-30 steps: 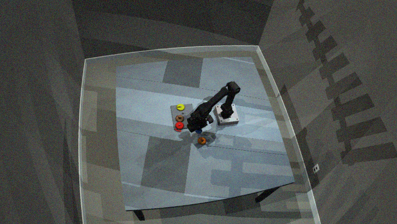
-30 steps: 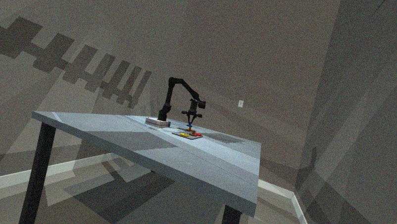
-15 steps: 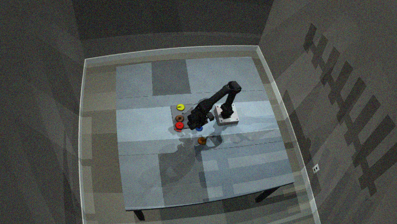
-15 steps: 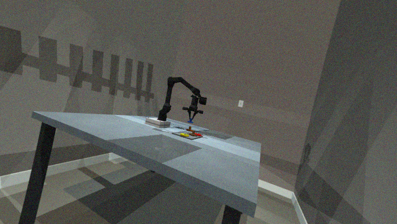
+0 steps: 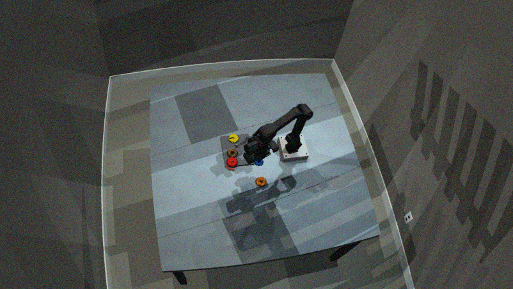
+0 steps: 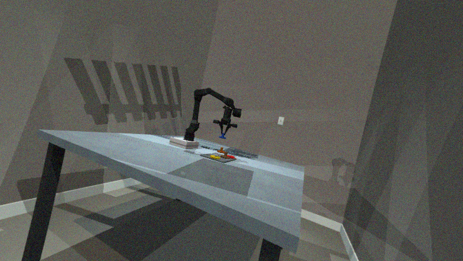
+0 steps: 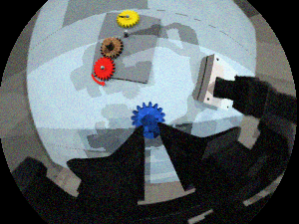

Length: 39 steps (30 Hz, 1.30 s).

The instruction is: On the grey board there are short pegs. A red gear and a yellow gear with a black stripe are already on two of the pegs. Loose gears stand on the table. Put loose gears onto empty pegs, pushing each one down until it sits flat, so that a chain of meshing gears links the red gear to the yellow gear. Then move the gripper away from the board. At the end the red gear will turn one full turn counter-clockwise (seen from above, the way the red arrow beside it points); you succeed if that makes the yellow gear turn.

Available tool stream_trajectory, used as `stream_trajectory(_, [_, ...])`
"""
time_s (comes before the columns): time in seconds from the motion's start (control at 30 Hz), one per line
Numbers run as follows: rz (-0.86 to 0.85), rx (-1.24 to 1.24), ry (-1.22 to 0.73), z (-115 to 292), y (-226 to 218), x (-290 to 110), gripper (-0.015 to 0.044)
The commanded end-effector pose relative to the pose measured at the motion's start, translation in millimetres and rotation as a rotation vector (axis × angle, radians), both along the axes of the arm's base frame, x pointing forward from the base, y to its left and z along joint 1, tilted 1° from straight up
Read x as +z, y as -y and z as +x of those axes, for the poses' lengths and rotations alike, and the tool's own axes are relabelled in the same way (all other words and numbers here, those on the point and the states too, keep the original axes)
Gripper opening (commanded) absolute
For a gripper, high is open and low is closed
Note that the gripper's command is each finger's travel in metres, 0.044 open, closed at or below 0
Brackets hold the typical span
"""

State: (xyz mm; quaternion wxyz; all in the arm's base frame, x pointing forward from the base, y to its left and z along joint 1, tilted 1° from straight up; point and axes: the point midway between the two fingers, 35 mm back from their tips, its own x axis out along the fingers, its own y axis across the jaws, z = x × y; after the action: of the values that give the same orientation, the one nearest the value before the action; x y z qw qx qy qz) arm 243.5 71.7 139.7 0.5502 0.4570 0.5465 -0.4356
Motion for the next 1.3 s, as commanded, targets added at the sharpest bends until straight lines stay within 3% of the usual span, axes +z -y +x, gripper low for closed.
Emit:
stream_trajectory(0.0, [0.002, -0.004, 0.003, -2.1, 0.6, 12.0, 0.0])
stream_trajectory(0.23, [0.002, -0.004, 0.003, -5.0, 1.8, 22.7, 0.0])
stream_trajectory(1.27, [-0.004, -0.004, 0.006, 34.4, 55.4, -2.8, 0.0])
